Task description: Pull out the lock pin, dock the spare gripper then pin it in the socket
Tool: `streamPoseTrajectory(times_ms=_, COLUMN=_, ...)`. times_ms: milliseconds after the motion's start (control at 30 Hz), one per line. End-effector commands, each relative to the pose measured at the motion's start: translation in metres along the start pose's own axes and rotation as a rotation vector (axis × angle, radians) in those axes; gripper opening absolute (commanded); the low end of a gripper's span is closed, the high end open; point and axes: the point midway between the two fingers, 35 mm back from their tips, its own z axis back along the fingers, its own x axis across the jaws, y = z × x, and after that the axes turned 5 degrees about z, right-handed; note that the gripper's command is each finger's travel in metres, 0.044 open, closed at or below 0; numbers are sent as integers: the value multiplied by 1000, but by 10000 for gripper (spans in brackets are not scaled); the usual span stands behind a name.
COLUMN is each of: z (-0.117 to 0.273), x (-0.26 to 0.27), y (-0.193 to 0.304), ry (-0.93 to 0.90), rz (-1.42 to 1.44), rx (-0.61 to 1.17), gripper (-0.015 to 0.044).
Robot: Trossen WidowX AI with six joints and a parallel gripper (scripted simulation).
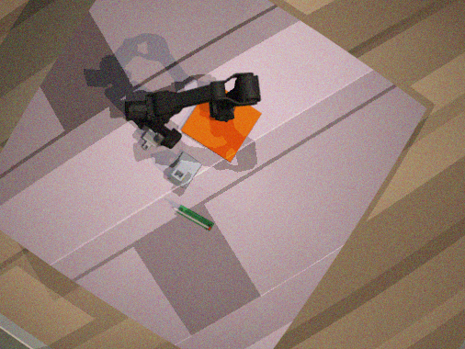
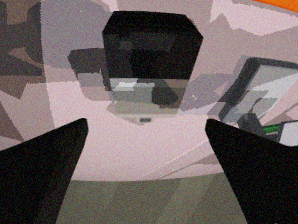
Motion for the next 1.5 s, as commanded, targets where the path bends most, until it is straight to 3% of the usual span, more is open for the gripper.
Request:
streamPoseTrajectory(times_ms=0, z=-4, x=1, y=0, ry=-3, rz=6, rx=8, gripper=440)
streamPoseTrajectory(times_ms=1233, z=-54, x=-4, y=-30, ry=-2, rz=5, rx=8, gripper=440)
streamPoseTrajectory(times_ms=1467, z=-54, x=-4, y=-30, ry=-2, rz=5, rx=8, gripper=276)
